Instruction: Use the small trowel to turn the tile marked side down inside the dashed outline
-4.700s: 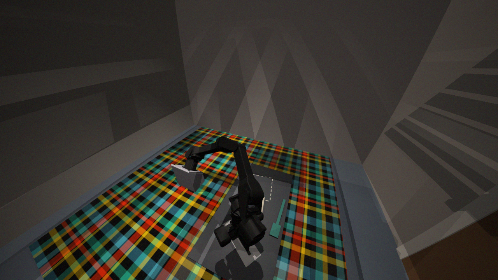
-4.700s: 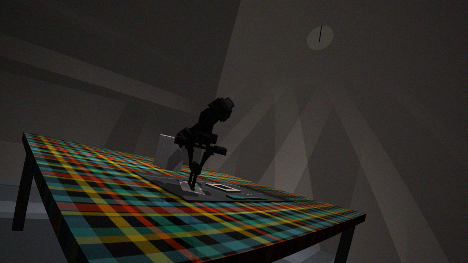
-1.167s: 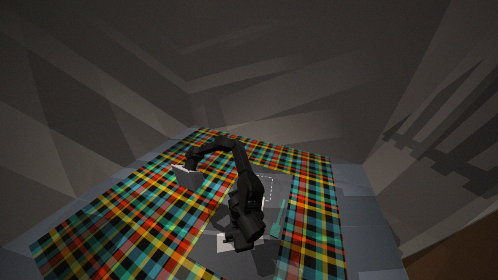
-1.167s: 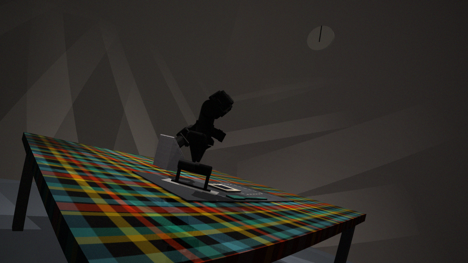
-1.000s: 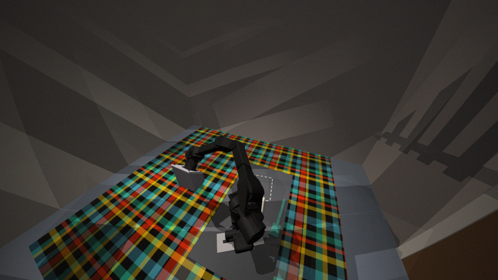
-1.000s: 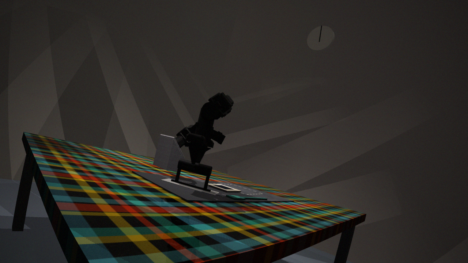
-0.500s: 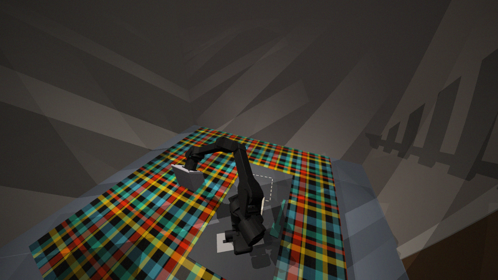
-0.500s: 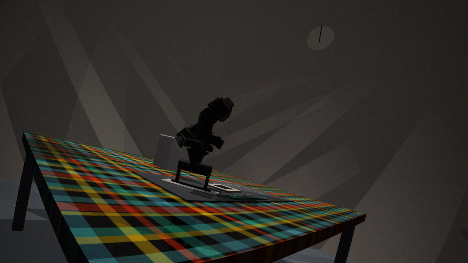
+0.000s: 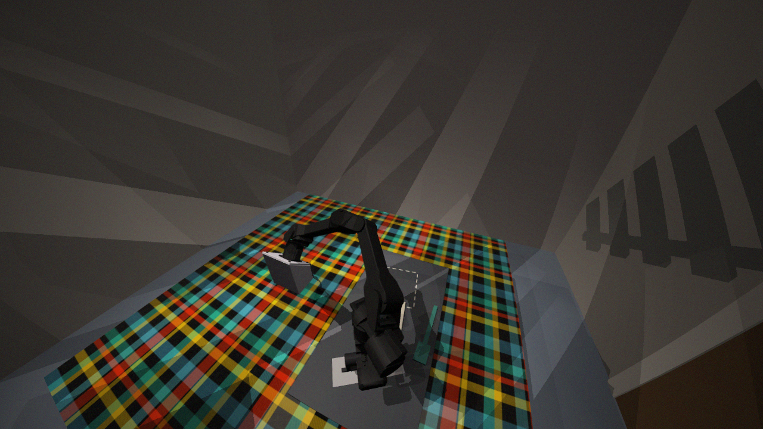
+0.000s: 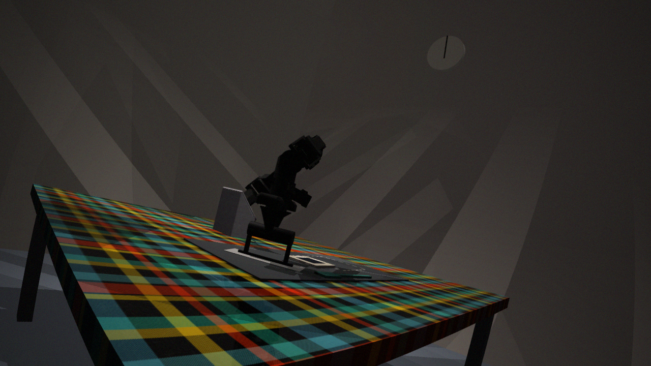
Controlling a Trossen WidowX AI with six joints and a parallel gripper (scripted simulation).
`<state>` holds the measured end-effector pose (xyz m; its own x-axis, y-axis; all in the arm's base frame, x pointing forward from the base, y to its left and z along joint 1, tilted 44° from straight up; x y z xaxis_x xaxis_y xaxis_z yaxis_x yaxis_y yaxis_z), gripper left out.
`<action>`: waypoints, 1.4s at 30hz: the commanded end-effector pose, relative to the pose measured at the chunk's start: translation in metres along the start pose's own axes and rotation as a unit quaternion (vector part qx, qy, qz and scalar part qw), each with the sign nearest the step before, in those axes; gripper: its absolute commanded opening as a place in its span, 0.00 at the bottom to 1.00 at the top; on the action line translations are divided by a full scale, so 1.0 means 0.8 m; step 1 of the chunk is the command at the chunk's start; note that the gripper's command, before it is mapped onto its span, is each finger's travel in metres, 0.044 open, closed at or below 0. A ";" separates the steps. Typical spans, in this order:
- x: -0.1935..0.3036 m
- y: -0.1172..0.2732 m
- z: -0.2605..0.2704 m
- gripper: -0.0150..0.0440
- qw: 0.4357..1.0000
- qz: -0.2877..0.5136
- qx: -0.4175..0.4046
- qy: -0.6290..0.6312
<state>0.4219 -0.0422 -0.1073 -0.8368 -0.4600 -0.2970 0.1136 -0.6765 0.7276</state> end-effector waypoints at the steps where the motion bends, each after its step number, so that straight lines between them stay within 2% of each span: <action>1: -0.001 -0.002 0.000 0.47 1.000 -0.001 0.000 0.000; 8: -0.001 -0.002 0.000 0.47 1.000 -0.001 0.000 0.010; 27: -0.001 -0.002 0.000 0.47 0.961 -0.001 0.000 0.277; 33: -0.001 -0.002 0.000 0.47 0.955 -0.001 0.000 0.296; 38: -0.001 -0.002 0.000 0.70 0.955 -0.001 0.000 0.296; 42: -0.001 -0.002 0.000 0.71 0.955 -0.001 0.000 0.296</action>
<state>0.4222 -0.0420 -0.1074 -0.3939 -0.7015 -0.5940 0.1117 -0.6780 0.7266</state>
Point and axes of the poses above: the point midway between the two fingers, 35 mm back from their tips, its own y axis back along the fingers, its own z axis across the jaws, x = y × z, the point moved 2 cm from there along y, back along the fingers, and after that the axes turned 10 degrees about -y, right-handed, at the moved point
